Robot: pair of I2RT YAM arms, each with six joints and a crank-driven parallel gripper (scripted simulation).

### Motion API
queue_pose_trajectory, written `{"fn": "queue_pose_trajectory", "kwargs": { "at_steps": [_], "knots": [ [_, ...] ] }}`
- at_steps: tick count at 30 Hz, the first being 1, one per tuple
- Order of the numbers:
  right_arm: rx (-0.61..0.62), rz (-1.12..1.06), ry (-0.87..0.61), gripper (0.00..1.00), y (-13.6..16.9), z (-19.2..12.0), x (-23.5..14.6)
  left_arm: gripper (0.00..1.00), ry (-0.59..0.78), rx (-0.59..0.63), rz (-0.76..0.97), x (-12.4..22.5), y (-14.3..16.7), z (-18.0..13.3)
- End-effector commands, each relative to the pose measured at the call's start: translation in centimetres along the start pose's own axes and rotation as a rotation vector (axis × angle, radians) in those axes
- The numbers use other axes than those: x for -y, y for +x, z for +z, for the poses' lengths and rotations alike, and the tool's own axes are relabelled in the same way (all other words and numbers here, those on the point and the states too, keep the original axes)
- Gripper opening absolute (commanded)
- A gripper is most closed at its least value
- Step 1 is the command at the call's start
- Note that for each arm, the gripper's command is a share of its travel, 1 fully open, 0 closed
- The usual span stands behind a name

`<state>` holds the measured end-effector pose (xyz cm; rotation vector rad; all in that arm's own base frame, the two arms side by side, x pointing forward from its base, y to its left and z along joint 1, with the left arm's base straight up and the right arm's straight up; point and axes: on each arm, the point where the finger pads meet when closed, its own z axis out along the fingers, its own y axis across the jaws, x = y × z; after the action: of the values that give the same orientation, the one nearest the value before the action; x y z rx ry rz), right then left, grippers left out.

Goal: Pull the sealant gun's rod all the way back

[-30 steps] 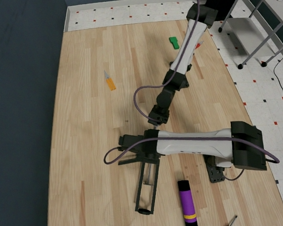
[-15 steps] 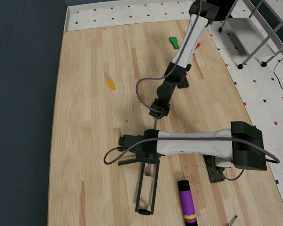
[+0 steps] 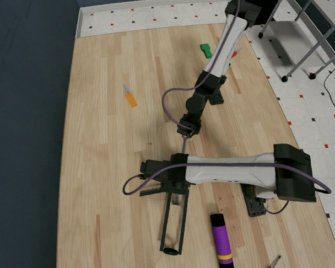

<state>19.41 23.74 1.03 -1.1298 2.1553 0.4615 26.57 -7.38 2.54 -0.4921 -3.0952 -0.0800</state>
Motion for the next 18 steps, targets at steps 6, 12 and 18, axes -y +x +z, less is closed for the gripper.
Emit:
{"fn": "queue_pose_trajectory", "kwargs": {
  "at_steps": [6,12,18],
  "knots": [
    [-0.088,0.01,0.015,0.36,4.3,-2.3,1.2,0.55,-0.136,0.024,-0.007,-3.2,-0.5,0.2],
    [0.027,-0.001,0.0,0.36,3.1,-3.4,1.7,0.55,-0.08,0.025,-0.008,-1.8,-0.5,0.1],
    [0.035,-0.002,-0.001,0.36,3.1,-3.5,1.7,0.55,-0.042,0.007,-0.007,-0.8,-0.2,0.9]
  ]
}}
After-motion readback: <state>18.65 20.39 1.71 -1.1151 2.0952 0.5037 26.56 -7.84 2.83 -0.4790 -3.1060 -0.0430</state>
